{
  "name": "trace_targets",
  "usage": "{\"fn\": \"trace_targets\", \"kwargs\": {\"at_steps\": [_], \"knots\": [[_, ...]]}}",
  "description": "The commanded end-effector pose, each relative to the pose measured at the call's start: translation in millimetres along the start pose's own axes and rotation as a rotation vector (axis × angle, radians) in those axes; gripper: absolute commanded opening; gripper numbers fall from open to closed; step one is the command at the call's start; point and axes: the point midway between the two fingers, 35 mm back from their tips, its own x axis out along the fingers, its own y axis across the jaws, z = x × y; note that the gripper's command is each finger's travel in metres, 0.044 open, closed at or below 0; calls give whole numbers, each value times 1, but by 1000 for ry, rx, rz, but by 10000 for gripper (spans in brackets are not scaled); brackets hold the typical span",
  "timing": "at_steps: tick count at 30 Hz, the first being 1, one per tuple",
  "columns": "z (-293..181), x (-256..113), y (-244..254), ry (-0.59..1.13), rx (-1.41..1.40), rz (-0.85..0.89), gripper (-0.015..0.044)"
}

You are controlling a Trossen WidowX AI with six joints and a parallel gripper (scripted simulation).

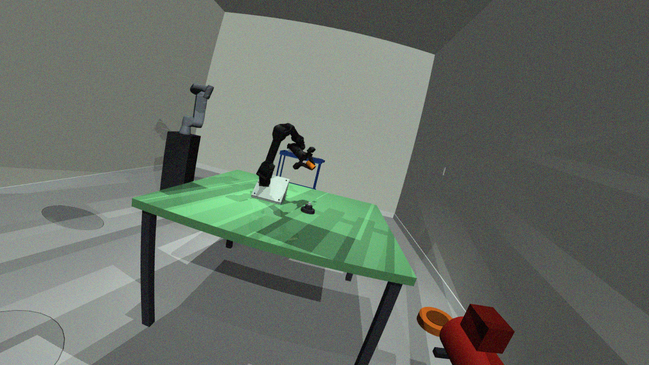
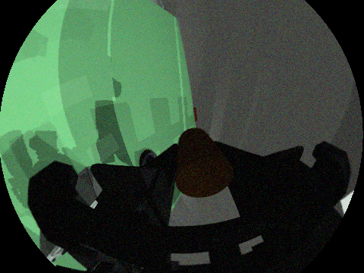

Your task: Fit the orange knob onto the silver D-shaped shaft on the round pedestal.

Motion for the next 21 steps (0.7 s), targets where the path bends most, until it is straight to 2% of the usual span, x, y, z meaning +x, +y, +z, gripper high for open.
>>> {"fn": "trace_targets", "kwargs": {"at_steps": [1, 13, 21], "knots": [[0, 0, -1, 0, 2, -2, 0], [0, 2, 2, 1, -2, -5, 0], [-1, 16, 16, 4, -7, 189, 0]]}}
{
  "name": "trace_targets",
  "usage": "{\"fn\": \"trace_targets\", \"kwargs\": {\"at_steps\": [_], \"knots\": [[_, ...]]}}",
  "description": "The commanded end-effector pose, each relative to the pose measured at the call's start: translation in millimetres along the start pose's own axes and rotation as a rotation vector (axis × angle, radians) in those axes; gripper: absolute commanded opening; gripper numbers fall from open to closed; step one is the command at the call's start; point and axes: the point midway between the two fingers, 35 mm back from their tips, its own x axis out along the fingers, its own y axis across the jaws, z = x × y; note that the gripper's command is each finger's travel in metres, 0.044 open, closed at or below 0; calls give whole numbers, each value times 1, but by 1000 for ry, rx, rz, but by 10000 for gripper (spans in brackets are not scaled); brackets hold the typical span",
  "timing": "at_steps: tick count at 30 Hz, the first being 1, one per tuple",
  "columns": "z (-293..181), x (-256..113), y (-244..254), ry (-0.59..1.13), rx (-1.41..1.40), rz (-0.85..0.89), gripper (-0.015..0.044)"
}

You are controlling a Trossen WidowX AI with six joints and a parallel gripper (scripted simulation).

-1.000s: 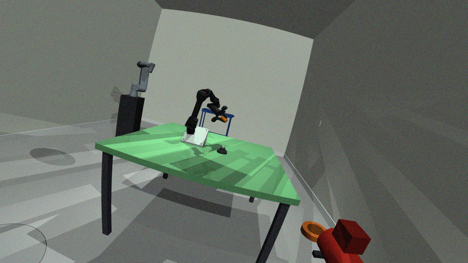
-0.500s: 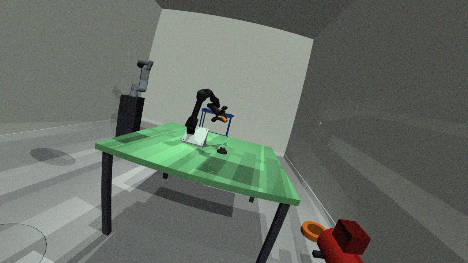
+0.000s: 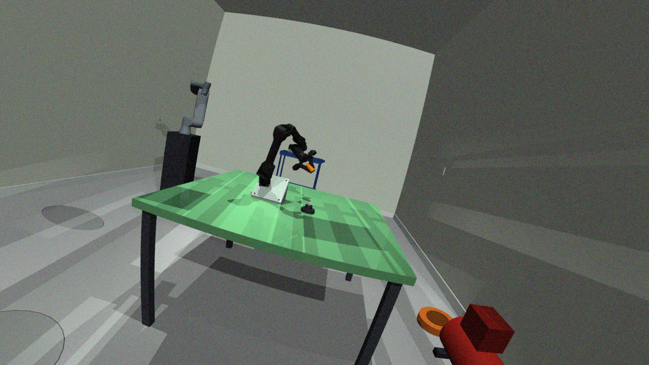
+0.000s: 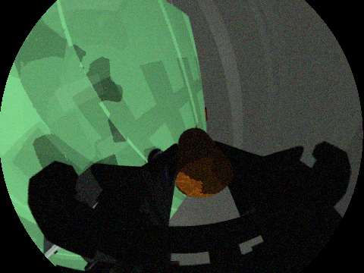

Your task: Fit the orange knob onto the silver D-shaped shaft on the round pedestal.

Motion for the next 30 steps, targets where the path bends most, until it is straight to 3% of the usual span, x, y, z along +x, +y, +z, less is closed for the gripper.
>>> {"fn": "trace_targets", "kwargs": {"at_steps": [1, 30], "knots": [[0, 7, 3, -1, -2, 103, 0], [-2, 59, 36, 5, 1, 828, 0]]}}
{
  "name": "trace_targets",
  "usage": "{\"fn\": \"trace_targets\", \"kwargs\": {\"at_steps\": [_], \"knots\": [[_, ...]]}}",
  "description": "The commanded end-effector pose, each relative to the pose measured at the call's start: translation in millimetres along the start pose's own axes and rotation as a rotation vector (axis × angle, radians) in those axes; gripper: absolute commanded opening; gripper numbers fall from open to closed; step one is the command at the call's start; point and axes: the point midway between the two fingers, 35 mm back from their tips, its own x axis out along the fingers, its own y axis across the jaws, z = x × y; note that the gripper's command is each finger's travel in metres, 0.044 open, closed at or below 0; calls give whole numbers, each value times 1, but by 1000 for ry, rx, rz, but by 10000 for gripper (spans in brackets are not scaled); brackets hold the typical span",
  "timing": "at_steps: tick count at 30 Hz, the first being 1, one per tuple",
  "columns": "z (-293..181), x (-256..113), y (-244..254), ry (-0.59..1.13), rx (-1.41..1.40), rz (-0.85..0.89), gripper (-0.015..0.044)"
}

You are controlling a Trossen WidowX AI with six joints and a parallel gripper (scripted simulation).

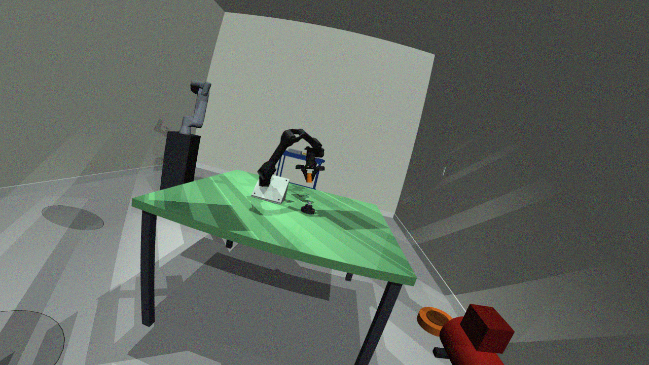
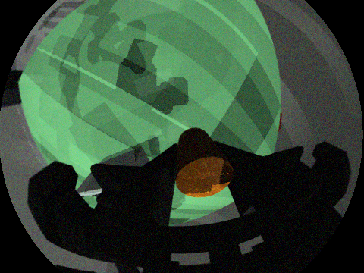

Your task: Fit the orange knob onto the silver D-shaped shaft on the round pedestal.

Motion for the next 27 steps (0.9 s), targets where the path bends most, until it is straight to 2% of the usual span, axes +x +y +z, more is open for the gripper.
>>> {"fn": "trace_targets", "kwargs": {"at_steps": [1, 4, 9, 27], "knots": [[1, 10, -3, -2, -3, 119, 0], [1, 15, -4, -2, -3, 180, 0], [3, 28, -3, -3, -2, 181, 0], [10, 130, 5, -1, 8, 185, 0]]}}
